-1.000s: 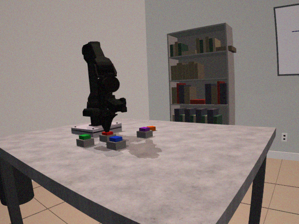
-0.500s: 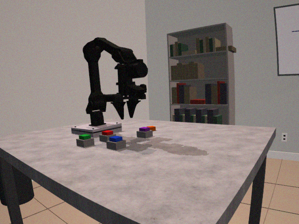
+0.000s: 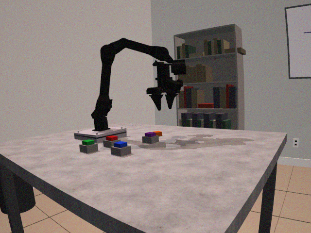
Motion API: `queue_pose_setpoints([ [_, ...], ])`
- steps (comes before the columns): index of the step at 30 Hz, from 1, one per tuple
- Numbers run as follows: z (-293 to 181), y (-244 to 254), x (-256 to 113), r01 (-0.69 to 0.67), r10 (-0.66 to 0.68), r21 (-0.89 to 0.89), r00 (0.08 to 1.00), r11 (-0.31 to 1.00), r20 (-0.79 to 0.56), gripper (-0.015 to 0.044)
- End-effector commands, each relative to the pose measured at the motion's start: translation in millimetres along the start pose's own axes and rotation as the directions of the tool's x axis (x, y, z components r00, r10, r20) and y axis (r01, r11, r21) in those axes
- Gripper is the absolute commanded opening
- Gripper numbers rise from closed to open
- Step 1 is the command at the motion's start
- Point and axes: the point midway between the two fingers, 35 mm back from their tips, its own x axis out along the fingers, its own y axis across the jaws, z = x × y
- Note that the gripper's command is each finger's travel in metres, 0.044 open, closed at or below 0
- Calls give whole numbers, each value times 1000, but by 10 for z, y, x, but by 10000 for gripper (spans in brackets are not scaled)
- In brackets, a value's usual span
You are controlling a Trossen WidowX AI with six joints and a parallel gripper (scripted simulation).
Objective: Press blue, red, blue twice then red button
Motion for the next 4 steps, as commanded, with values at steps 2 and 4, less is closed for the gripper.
queue_pose_setpoints([
  [2, -153, 339, -52, -1, 1, 3, 1000, 1000, -7, 400],
  [4, -153, 339, -52, -1, 1, 3, 1000, 1000, -7, 400],
])
